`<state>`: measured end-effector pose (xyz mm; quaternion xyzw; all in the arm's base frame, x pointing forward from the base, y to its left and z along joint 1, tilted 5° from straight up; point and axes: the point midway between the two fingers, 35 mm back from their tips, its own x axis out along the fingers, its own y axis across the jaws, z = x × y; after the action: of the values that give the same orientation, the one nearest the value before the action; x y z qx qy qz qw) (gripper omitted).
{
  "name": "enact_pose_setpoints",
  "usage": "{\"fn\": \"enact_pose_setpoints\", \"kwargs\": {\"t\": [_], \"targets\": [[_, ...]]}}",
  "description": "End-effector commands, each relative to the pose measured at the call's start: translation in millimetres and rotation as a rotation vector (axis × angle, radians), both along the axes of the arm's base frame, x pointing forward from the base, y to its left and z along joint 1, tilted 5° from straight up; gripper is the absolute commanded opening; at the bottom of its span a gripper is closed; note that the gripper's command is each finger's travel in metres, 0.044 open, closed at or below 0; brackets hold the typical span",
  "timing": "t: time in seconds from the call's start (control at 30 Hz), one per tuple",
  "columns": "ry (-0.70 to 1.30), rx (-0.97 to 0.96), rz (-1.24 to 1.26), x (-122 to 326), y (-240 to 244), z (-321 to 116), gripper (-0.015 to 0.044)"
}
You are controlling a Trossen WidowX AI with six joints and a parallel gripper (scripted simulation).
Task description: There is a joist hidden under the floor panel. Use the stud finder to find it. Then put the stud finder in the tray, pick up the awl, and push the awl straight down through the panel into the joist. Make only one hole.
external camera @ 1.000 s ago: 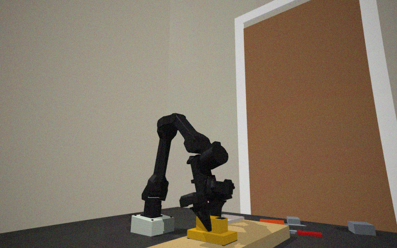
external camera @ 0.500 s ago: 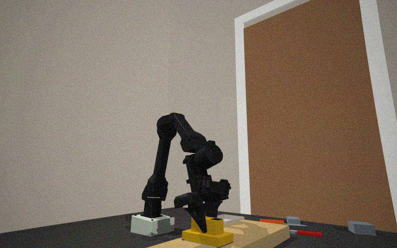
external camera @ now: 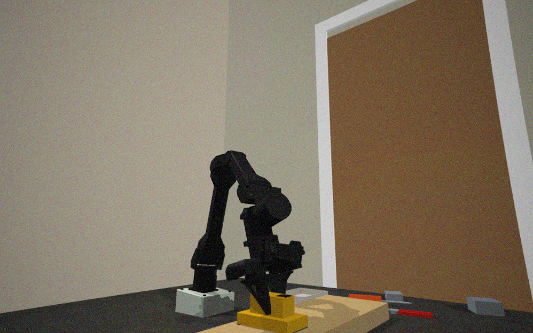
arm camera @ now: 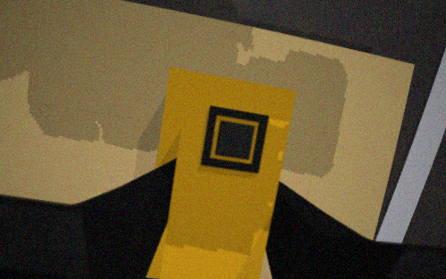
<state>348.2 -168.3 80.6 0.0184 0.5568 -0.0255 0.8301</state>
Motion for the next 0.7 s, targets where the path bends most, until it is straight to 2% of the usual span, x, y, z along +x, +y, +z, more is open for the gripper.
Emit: {"fn": "enact_pose_setpoints", "kwargs": {"t": [0.0, 0.67], "targets": [[0.002, 0.000, 0.002, -0.5, -6.7, -0.5, 0.0000], [0.002, -0.003, 0.002, -2.6, -36.1, -0.3, 0.0000]]}}
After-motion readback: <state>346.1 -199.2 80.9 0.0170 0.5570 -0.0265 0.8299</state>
